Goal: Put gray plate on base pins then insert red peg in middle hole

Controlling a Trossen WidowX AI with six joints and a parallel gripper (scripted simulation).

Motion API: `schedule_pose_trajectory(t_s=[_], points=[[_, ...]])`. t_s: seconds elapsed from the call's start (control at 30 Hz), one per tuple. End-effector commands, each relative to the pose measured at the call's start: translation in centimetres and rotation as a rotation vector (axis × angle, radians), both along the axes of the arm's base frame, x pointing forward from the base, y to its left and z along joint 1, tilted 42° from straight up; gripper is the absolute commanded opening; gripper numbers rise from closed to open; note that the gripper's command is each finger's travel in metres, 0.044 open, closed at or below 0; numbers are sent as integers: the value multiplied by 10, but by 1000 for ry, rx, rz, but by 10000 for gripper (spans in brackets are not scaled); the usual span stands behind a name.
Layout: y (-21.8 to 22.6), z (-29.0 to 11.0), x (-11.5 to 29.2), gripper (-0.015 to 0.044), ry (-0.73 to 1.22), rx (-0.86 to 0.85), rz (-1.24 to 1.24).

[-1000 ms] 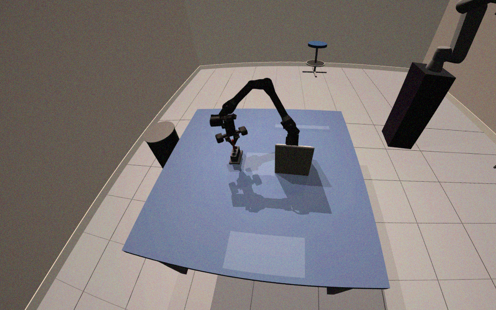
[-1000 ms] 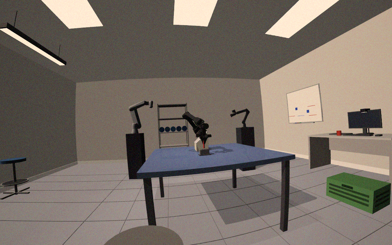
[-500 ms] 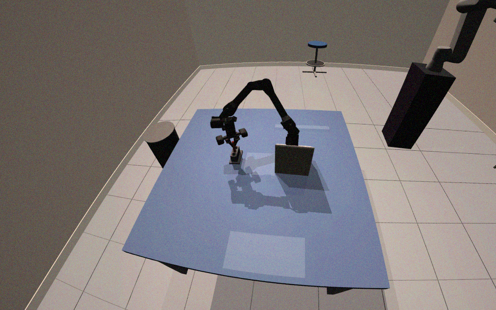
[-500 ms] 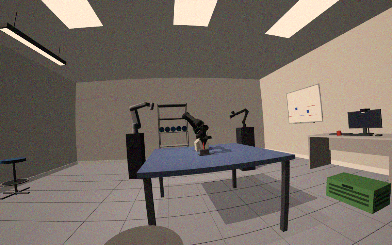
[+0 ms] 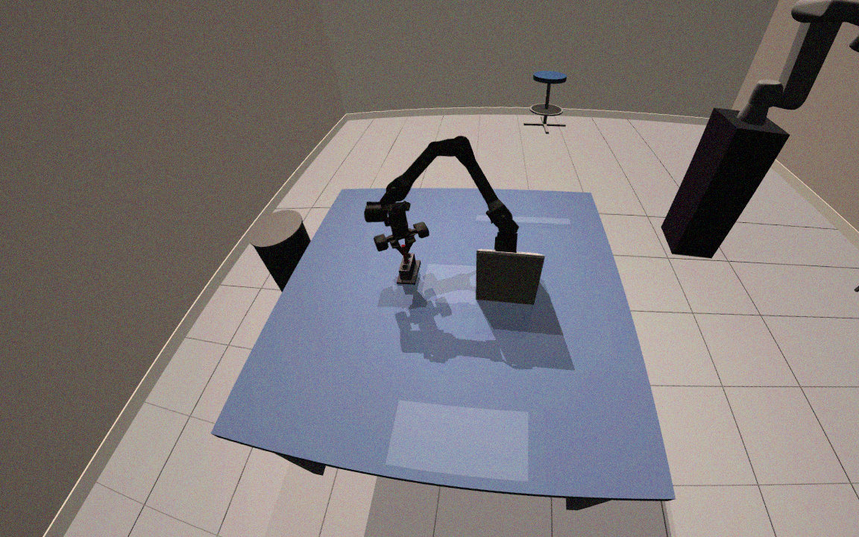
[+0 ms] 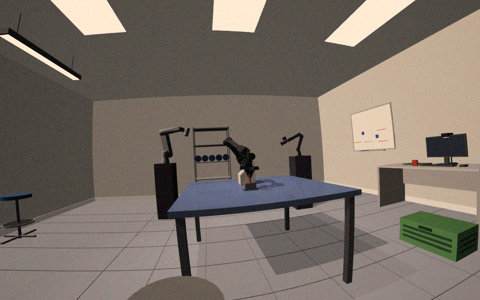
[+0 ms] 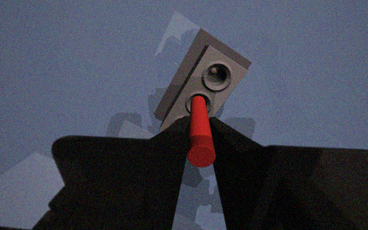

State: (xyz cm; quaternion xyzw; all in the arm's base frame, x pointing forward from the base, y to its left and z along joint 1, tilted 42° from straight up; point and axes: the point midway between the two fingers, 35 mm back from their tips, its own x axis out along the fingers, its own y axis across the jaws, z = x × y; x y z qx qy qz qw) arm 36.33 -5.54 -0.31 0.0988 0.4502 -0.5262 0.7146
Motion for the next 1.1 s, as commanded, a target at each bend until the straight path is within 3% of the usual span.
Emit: schedule_pose_trajectory(t_s=[0.0, 0.47, 0.67, 1.07], points=[[-1, -1, -1, 0, -1, 0, 0], [-1, -1, -1, 0, -3, 0, -3], [-1, -1, -1, 150, -3, 0, -3], [0, 0, -1, 150, -1, -1, -1]])
